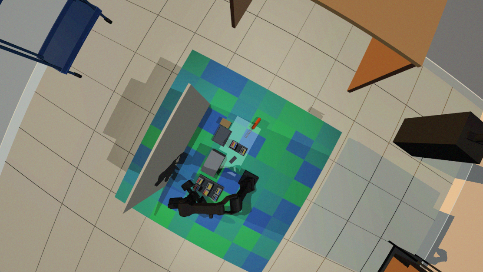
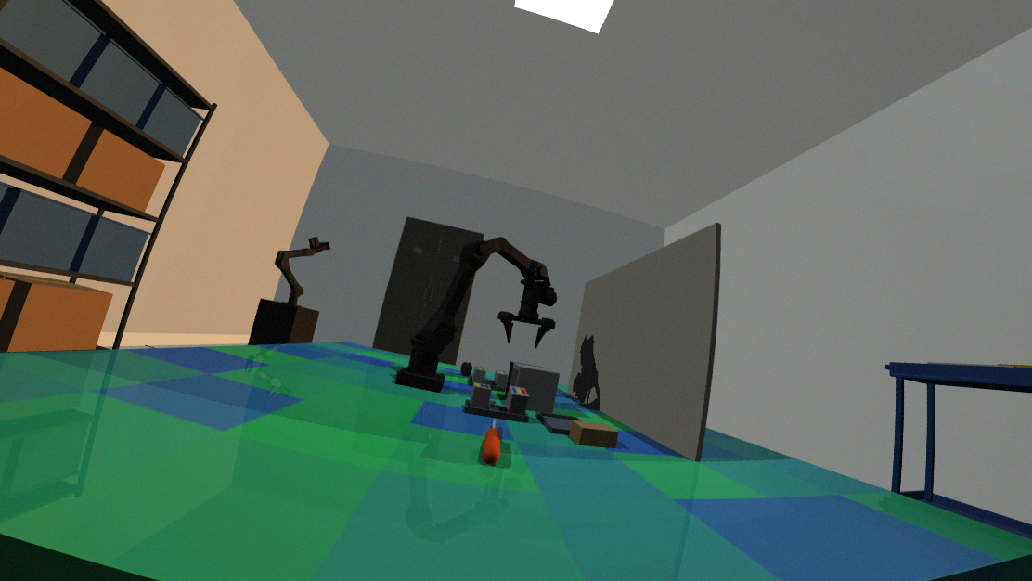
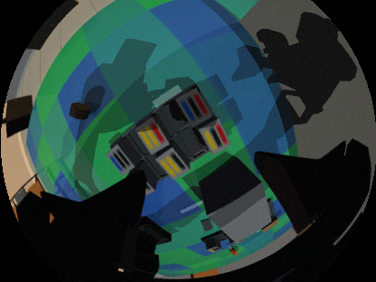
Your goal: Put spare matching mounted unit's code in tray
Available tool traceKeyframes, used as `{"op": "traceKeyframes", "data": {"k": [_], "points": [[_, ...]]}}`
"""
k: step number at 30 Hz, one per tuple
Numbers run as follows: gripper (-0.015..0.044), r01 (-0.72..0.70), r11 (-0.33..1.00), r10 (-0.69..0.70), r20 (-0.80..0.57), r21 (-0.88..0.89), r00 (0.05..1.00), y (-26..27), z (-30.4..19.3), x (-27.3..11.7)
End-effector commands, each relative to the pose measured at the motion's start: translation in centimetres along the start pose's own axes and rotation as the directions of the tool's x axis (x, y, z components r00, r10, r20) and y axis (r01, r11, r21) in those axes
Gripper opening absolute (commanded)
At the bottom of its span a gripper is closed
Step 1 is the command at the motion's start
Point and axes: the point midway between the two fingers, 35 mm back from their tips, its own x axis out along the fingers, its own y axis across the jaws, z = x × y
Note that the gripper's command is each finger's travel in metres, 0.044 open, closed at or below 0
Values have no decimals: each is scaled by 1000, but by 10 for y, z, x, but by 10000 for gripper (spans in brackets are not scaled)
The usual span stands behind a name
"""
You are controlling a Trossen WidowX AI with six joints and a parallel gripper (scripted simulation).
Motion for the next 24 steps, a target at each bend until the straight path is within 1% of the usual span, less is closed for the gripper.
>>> {"op": "traceKeyframes", "data": {"k": [1,3,7,9,12,13,15,24], "points": [[440,-6,949,6,-2,-316,1000,54,12,11],[440,-8,927,8,-3,-375,1000,64,13,14],[440,-8,927,8,-3,-375,1000,64,13,14],[387,-8,927,7,-3,-375,1000,64,14,20],[309,-8,927,7,-3,-375,1000,63,14,41],[300,-8,927,7,-3,-375,1000,62,14,47],[300,-8,927,7,-3,-375,1000,62,14,54],[300,-8,927,7,-3,-375,1000,62,14,56]]}}
